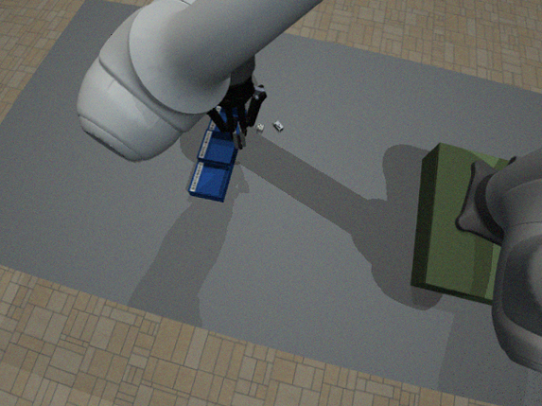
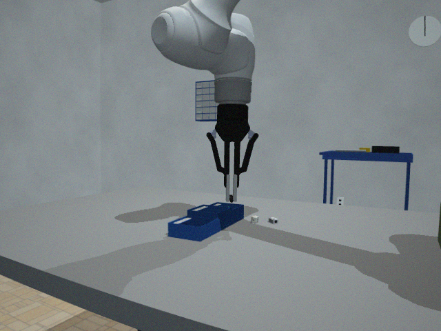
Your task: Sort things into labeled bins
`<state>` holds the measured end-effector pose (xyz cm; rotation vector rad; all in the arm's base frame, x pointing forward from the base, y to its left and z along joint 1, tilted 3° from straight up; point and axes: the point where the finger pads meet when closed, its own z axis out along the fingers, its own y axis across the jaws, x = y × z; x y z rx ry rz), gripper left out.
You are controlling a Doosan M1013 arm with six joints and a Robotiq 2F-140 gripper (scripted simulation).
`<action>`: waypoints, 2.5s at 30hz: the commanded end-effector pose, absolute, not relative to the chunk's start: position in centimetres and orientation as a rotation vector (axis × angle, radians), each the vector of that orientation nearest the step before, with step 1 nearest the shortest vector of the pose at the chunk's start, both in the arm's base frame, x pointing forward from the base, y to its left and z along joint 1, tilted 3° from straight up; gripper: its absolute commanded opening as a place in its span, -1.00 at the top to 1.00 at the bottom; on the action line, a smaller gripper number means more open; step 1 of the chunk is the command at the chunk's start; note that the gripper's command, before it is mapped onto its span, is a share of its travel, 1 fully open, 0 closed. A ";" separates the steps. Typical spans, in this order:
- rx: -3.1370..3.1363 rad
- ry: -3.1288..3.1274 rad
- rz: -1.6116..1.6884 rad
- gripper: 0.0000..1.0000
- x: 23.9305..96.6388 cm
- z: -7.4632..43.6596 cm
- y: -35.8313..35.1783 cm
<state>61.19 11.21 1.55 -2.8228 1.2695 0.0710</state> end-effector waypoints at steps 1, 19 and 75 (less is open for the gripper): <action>-2.724 1.492 0.073 0.88 63.3 1.5 12.0; -2.456 1.917 0.080 0.88 65.8 1.5 12.9; -2.456 1.917 0.080 0.64 65.6 -3.6 13.2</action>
